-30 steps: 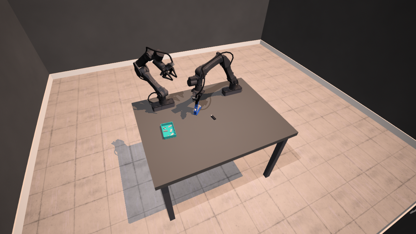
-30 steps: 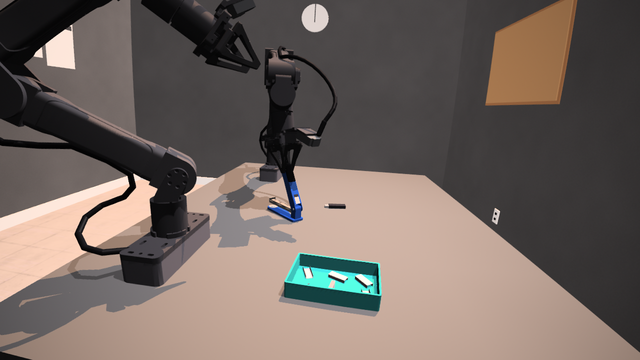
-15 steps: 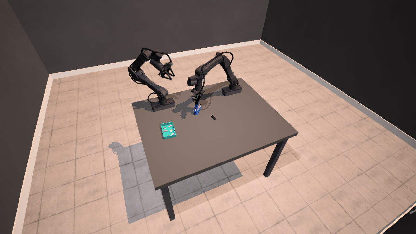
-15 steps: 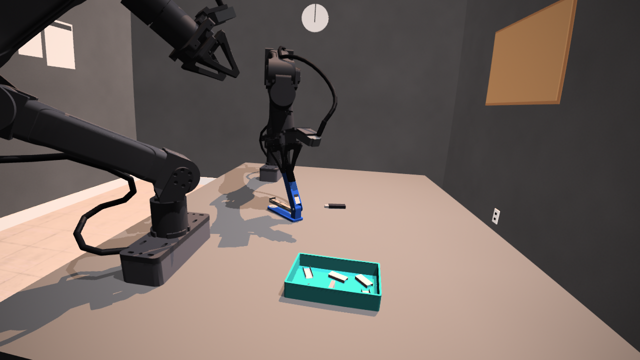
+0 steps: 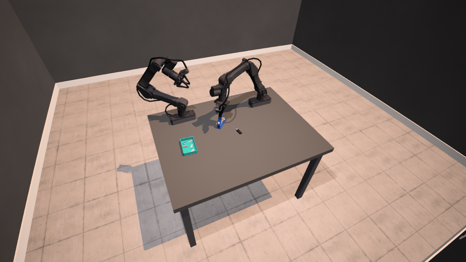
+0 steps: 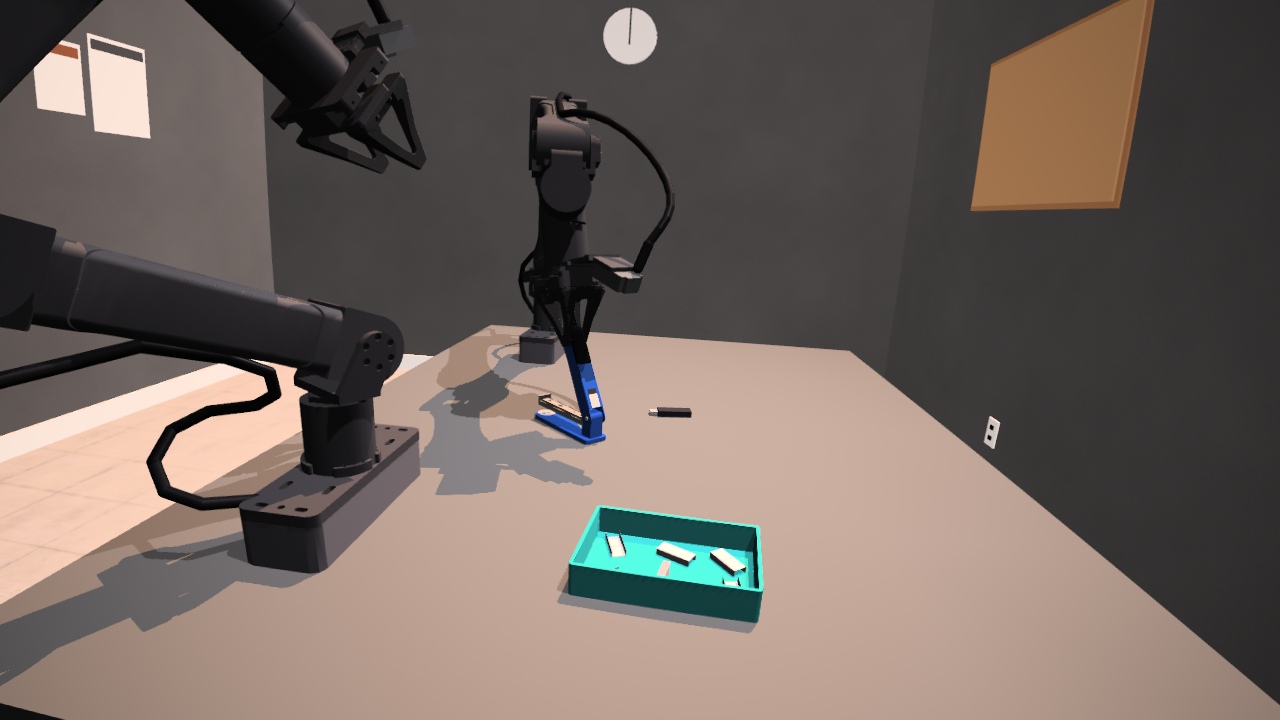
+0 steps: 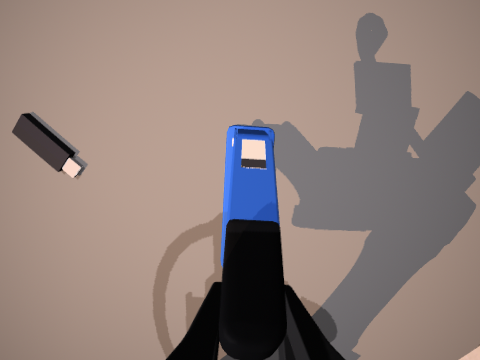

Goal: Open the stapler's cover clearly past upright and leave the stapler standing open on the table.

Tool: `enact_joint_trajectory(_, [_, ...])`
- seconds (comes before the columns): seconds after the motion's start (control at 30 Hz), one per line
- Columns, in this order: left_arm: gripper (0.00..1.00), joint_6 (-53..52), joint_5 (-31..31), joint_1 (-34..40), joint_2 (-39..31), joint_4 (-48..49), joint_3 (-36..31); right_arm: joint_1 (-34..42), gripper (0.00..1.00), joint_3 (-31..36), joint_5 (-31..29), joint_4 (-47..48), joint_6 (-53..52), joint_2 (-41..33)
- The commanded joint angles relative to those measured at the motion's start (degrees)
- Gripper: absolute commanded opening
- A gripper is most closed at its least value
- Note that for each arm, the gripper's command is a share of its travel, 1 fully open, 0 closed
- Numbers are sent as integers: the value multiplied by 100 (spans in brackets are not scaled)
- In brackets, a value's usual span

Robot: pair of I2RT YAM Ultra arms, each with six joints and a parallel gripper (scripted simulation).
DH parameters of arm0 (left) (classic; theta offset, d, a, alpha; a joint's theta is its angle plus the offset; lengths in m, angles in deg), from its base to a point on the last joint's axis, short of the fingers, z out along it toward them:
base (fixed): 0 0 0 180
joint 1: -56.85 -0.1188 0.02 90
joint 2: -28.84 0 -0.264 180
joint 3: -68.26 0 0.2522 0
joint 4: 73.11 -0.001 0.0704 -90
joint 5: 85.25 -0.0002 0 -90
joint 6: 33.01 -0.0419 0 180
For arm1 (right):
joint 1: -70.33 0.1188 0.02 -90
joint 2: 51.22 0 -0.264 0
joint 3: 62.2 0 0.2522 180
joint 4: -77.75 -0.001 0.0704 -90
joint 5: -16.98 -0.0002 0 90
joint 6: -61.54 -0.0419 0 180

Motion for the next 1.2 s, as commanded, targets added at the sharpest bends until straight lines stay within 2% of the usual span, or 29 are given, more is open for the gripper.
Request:
enact_joint_trajectory(0.0, [17,-11,-7,-22,-30,-148,89,-15,56,-165,10,-81,-41,-26])
enact_joint_trajectory(0.23, [17,-11,-7,-22,-30,-148,89,-15,56,-105,3,-84,-41,14])
enact_joint_trajectory(0.3, [40,-11,-7,-22,-30,-148,89,-15,56,-105,3,-84,-41,14])
enact_joint_trajectory(0.33, [42,-11,-7,-22,-30,-148,89,-15,56,-105,3,-84,-41,14])
enact_joint_trajectory(1.07, [42,75,13,61,28,-1006,948,-15,56,-105,3,-84,-41,14])
enact_joint_trajectory(1.17, [42,128,47,117,46,-1260,1226,-15,56,-105,3,-84,-41,14])
